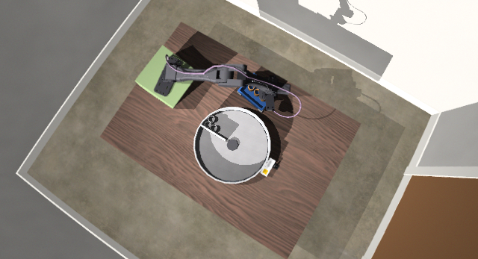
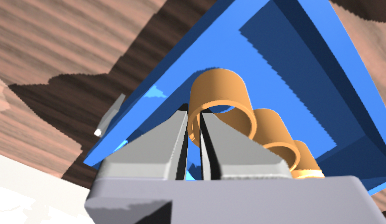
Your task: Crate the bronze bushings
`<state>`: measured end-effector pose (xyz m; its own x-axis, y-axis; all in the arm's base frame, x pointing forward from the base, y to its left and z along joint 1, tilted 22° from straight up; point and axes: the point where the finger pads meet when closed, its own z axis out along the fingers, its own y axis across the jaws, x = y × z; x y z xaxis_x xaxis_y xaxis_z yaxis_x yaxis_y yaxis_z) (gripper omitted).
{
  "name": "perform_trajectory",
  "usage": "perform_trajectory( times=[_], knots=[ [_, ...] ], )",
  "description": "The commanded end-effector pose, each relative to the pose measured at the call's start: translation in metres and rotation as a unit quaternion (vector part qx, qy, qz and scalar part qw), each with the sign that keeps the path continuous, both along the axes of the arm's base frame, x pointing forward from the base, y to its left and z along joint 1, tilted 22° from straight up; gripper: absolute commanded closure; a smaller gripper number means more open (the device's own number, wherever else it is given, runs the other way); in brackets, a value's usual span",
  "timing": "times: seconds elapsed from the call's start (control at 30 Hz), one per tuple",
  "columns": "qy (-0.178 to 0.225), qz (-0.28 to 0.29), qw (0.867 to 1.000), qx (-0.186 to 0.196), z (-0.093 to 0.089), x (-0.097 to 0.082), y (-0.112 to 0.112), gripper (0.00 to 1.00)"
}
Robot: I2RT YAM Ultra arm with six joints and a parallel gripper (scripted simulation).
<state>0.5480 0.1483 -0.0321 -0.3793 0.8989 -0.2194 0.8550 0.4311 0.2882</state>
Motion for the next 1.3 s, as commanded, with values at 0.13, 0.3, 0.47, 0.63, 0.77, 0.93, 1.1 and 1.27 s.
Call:
perform_trajectory(
  times=[0.13,0.3,0.47,0.63,0.77,0.93,1.1,1.27],
  knots=[
    [-0.028,0.005,1.0,0.007,0.0314,0.0101,0.004,1.0],
    [-0.028,0.005,1.0,0.007,0.0314,0.0101,0.004,1.0],
    [-0.028,0.005,1.0,0.007,0.0314,0.0101,0.004,1.0],
    [-0.026,0.005,1.0,0.007,0.0313,0.0102,0.0037,1.0],
    [-0.026,0.004,1.0,0.007,0.0309,0.0112,0.0034,1.0],
    [-0.025,0.004,1.0,0.006,0.0291,0.0117,0.0032,1.0],
    [-0.025,0.004,1.0,0.006,0.0289,0.0116,0.0032,1.0],
    [-0.025,0.004,1.0,0.006,0.0289,0.0116,0.0032,1.0]
  ],
)
